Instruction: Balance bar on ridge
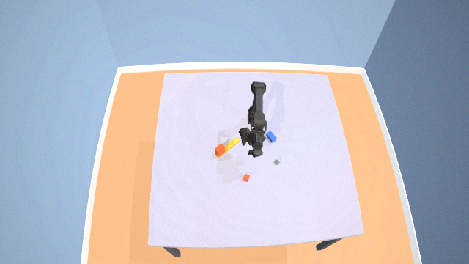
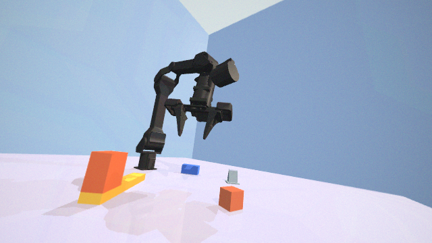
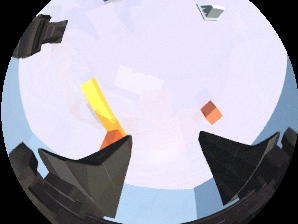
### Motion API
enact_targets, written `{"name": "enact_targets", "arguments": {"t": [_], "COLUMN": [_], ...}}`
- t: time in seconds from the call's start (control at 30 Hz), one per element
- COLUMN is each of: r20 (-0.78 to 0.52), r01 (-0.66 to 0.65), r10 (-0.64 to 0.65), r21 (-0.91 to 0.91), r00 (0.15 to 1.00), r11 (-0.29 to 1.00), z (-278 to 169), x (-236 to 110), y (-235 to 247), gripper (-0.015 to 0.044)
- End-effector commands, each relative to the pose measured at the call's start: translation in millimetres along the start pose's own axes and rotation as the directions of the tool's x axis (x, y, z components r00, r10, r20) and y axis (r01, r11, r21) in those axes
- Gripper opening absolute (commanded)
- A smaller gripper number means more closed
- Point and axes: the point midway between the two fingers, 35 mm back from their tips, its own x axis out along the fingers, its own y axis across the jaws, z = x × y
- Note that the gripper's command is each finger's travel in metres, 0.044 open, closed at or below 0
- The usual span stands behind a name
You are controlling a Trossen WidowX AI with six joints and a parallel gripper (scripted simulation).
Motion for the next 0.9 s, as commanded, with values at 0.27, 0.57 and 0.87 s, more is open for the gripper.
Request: {"name": "enact_targets", "arguments": {"t": [0.27,0.57,0.87], "r20": [0.090,0.156,0.213], "r01": [-0.019,-0.008,0.023], "r10": [0.027,0.031,0.020], "r21": [-0.087,-0.149,-0.198], "r00": [0.996,0.987,0.977], "r11": [0.996,0.989,0.980], "z": [-27.0,-42.6,-54.8], "x": [5.2,8.1,9.1], "y": [35.4,63.4,91.1], "gripper": [0.0315,0.0315,0.0315]}}
